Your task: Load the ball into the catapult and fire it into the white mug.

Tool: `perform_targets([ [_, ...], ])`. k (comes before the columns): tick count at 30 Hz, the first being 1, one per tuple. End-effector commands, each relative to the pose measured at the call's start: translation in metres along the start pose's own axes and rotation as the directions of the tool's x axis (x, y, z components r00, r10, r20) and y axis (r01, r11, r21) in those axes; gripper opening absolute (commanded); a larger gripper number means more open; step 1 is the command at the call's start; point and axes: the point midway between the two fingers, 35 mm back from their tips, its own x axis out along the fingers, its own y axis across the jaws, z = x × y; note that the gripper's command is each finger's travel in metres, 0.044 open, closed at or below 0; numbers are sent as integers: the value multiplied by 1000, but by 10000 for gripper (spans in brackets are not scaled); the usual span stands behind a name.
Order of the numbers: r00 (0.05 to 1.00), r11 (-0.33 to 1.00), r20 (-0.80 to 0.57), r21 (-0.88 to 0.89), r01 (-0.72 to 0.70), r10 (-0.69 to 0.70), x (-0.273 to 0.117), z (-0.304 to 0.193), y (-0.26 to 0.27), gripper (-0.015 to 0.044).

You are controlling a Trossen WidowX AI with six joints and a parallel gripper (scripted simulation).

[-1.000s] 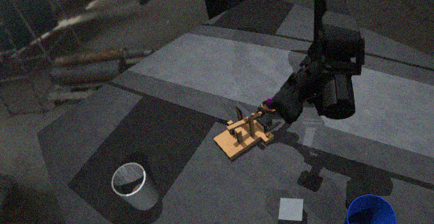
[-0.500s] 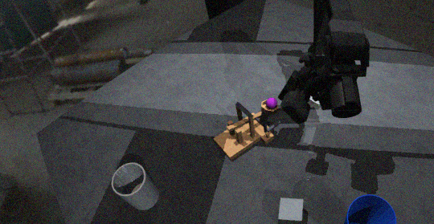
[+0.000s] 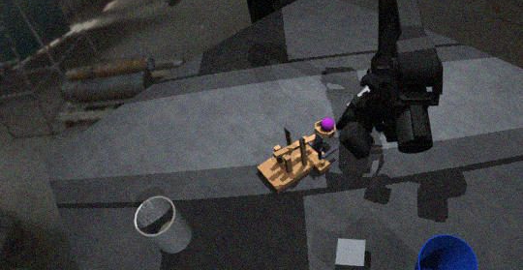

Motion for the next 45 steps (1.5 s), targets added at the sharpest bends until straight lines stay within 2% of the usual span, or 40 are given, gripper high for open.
perform_targets([
  [1,1000,1000,-7,-9,-3,3,5,4,1,0],
  [45,1000,1000,-7,-10,-3,3,62,58,7,0],
])
